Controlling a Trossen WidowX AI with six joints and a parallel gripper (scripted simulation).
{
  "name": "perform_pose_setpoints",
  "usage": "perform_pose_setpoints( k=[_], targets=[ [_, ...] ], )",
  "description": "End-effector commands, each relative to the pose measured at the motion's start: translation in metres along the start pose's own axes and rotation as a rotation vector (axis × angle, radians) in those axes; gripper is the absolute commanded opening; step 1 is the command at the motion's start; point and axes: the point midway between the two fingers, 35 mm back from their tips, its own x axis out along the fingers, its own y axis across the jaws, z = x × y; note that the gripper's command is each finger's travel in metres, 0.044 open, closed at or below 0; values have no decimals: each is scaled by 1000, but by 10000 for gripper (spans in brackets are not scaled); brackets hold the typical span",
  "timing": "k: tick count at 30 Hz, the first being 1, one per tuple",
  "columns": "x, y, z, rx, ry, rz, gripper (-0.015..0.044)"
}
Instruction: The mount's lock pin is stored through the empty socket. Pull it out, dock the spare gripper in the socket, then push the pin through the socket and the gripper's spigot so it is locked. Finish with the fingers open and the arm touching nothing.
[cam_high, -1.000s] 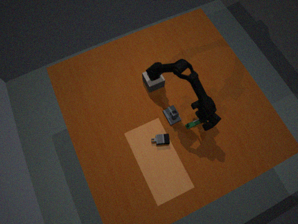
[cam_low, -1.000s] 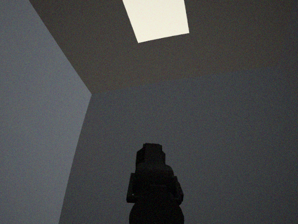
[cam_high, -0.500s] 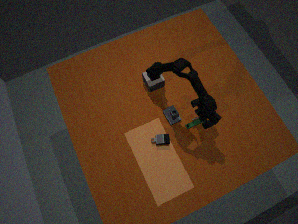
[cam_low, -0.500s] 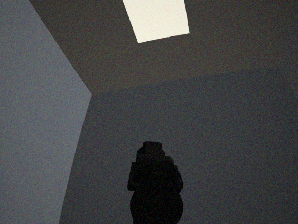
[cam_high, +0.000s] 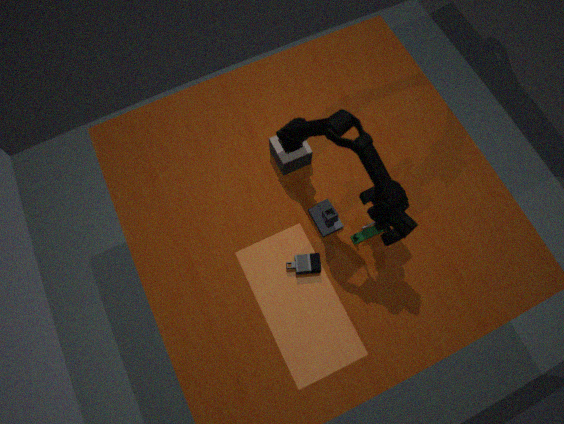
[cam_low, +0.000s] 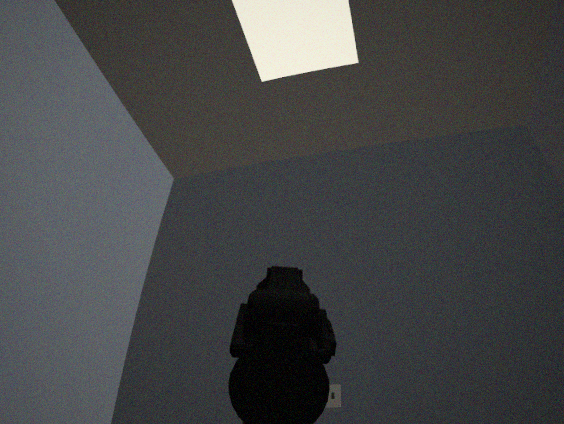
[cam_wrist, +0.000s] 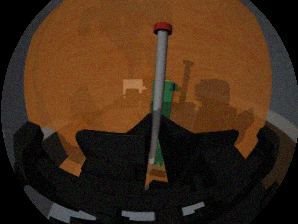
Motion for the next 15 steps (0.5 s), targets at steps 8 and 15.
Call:
perform_pose_setpoints(
  k=[8,15],
  targets=[
    [-15,-8,-32,0,2,-5,0],
    [-21,-10,-46,-2,3,-4,0]
  ],
)
